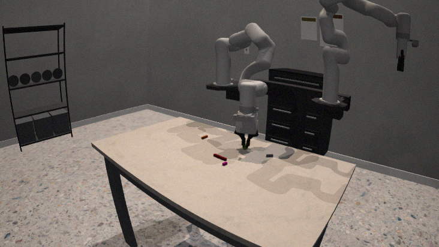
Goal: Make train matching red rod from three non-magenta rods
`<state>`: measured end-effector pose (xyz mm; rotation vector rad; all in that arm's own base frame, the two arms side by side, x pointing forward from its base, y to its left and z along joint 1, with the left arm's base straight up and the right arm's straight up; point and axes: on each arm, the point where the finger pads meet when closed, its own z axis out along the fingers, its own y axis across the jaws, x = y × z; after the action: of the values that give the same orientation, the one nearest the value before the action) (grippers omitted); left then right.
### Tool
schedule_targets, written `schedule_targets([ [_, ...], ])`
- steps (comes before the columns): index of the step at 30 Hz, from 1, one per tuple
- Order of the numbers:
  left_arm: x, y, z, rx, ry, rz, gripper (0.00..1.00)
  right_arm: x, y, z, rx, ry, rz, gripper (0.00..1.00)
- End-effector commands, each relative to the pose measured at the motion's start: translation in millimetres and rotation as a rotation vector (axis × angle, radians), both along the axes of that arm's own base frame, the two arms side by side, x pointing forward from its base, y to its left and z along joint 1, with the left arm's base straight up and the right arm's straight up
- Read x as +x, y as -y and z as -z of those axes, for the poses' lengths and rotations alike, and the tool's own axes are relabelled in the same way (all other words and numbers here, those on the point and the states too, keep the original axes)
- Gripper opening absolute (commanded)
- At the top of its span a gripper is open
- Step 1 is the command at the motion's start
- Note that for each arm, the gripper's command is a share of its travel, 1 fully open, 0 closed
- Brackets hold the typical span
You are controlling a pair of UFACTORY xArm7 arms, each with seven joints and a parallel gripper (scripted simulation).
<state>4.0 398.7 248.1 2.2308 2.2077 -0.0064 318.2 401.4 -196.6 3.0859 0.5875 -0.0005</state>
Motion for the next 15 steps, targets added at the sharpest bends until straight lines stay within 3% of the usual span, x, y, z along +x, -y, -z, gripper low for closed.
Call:
schedule_targets([
  [1, 0.1, -1.3, -1.9, 0.005, 0.001, 0.000, 1.00, 1.6, -1.6, -1.9, 0.003, 0.003, 0.000, 0.10],
  [5, 0.1, -1.3, -1.9, 0.005, 0.001, 0.000, 1.00, 1.6, -1.6, -1.9, 0.003, 0.003, 0.000, 0.10],
  [15, 0.1, -1.3, -1.9, 0.005, 0.001, 0.000, 1.00, 1.6, -1.6, -1.9, 0.003, 0.003, 0.000, 0.26],
])
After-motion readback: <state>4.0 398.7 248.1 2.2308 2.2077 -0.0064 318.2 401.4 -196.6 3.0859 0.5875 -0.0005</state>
